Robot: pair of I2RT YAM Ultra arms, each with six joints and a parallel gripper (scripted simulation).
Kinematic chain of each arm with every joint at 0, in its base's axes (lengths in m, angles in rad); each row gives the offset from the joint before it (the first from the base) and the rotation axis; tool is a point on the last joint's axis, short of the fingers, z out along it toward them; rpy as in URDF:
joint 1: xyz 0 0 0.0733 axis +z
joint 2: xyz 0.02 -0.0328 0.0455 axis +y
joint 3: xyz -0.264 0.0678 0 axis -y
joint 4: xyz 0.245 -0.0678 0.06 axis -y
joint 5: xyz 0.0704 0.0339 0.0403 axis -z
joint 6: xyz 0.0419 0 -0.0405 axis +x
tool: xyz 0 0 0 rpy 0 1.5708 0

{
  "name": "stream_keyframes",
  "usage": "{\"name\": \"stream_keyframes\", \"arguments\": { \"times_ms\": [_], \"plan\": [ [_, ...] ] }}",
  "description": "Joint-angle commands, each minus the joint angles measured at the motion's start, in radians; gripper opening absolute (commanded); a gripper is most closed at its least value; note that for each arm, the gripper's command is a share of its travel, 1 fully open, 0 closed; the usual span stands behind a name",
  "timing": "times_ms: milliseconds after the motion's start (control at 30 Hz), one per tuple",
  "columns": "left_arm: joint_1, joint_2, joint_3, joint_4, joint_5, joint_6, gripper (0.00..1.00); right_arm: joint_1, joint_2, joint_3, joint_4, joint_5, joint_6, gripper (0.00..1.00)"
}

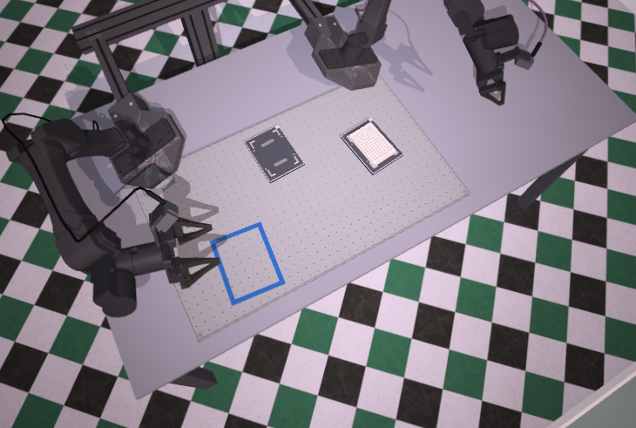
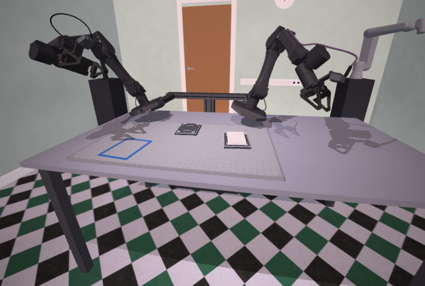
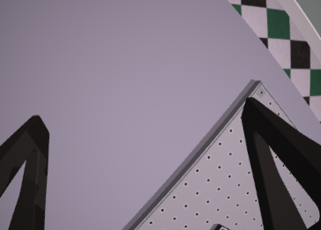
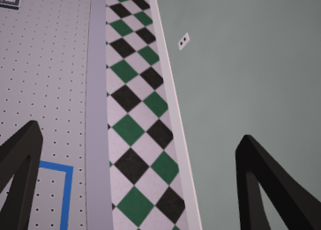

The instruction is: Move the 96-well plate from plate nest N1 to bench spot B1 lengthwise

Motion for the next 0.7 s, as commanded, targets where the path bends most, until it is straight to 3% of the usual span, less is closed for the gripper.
{"name": "stream_keyframes", "arguments": {
  "times_ms": [0,167,300,533,600,667],
  "plan": [
    [-0.006,-0.012,0.013,0.002,0.000,0.001,1.00,0.009,-0.013,0.010,-0.008,-0.017,0.003,1.00],
    [-0.008,-0.017,-0.013,0.033,0.009,0.022,1.00,0.015,-0.003,-0.008,0.062,0.040,0.045,1.00],
    [-0.030,-0.050,-0.073,0.088,0.016,0.074,1.00,0.077,0.016,-0.040,0.201,0.146,0.163,1.00],
    [-0.161,-0.191,-0.352,0.220,-0.006,0.209,1.00,0.310,0.035,-0.204,0.520,0.363,0.461,1.00],
    [-0.161,-0.191,-0.352,0.220,-0.006,0.209,1.00,0.310,0.035,-0.204,0.520,0.363,0.461,1.00],
    [-0.231,-0.246,-0.455,0.263,-0.026,0.236,1.00,0.432,0.036,-0.282,0.682,0.443,0.609,1.00]
  ]
}}
